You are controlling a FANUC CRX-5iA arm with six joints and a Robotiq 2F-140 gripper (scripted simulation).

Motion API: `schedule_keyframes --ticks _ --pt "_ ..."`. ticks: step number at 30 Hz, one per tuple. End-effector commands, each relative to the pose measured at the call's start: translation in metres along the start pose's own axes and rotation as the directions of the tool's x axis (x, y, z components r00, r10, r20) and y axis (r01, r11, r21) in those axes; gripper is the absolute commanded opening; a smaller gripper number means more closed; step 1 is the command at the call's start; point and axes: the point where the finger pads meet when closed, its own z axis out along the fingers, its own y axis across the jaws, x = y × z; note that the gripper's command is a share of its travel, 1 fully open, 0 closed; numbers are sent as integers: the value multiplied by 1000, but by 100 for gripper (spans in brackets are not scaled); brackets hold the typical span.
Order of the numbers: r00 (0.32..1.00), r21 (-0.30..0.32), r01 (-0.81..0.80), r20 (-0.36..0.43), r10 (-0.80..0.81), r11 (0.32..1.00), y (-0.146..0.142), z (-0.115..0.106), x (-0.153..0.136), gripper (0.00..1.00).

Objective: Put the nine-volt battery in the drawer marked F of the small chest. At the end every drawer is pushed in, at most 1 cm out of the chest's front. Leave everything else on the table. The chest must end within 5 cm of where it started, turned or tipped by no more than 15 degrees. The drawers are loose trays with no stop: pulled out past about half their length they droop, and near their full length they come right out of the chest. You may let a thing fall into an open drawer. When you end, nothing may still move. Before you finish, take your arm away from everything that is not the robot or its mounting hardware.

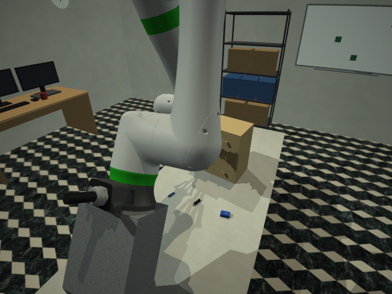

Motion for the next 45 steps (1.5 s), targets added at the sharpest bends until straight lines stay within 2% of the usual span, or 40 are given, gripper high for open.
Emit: schedule_keyframes --ticks 1,22,45 --pt "1000 0 0 0 0 1000 0 -4 -4 8" --pt "1000 0 0 0 0 1000 0 -23 -23 8" --pt "1000 0 0 0 0 1000 0 -32 -32 8"
